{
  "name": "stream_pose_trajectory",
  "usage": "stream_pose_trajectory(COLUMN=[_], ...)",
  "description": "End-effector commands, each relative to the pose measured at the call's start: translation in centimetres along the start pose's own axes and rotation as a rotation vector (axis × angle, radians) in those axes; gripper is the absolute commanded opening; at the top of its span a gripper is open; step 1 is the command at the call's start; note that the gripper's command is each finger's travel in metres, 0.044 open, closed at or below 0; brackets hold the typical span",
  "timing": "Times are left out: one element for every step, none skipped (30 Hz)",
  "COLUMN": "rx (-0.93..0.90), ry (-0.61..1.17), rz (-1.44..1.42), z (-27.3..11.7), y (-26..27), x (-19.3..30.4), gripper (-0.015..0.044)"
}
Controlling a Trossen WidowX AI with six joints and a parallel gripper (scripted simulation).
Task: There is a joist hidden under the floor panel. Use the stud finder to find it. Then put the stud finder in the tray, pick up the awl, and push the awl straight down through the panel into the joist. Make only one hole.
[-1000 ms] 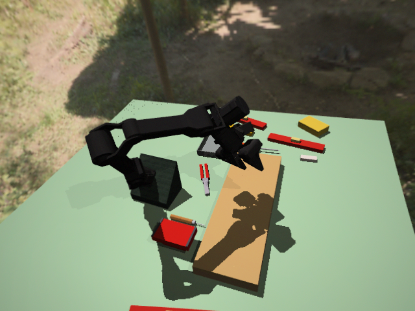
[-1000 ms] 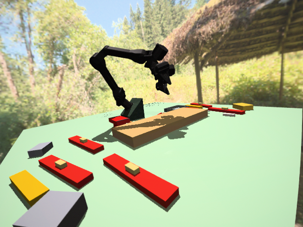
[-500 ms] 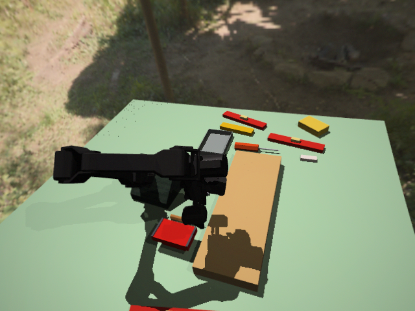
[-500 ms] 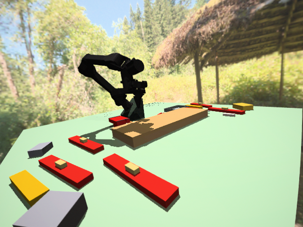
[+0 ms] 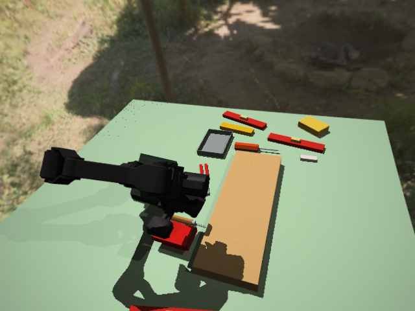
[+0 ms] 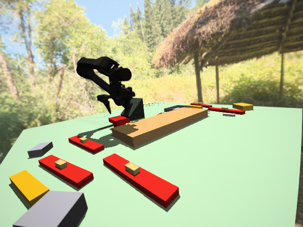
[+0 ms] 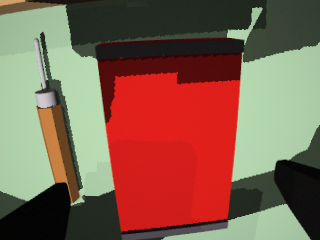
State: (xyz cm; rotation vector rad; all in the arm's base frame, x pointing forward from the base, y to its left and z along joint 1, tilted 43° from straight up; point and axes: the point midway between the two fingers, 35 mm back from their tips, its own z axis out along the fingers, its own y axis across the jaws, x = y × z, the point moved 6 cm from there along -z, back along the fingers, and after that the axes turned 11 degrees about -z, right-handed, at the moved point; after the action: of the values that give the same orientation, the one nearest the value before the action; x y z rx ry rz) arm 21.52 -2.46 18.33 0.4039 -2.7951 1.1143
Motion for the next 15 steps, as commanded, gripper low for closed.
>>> stream_pose_trajectory(rx=[-0.005, -0.005, -0.005, -0.005, -0.005, -0.005, -0.005, -0.006, -0.006, -0.007, -0.008, -0.008, -0.009, -0.009, -0.01], ry=[0.008, 0.008, 0.008, 0.008, 0.008, 0.008, 0.008, 0.008, 0.008, 0.008, 0.008, 0.008, 0.008, 0.007, 0.007], rz=[0.006, 0.006, 0.006, 0.006, 0.006, 0.006, 0.006, 0.006, 0.006, 0.006, 0.005, 0.005, 0.005, 0.005, 0.004], z=[0.1, 0.1, 0.1, 0.1, 0.1, 0.1, 0.2, 0.2, 0.4, 0.5, 0.7, 0.9, 1.0, 1.2, 1.3], y=[-0.1, -0.2, -0.2, -0.3, -0.3, -0.3, -0.3, -0.3, -0.3, -0.3, -0.3, -0.3, -0.3, -0.3, -0.3], x=[0.4, 0.6, 0.7, 0.7, 0.8, 0.8, 0.8, 0.8, 0.8, 0.7, 0.7, 0.7, 0.7, 0.7, 0.6], gripper=[0.044, 0.044, 0.044, 0.044, 0.044, 0.044, 0.044, 0.044, 0.044, 0.044, 0.044, 0.044, 0.044, 0.044, 0.044])
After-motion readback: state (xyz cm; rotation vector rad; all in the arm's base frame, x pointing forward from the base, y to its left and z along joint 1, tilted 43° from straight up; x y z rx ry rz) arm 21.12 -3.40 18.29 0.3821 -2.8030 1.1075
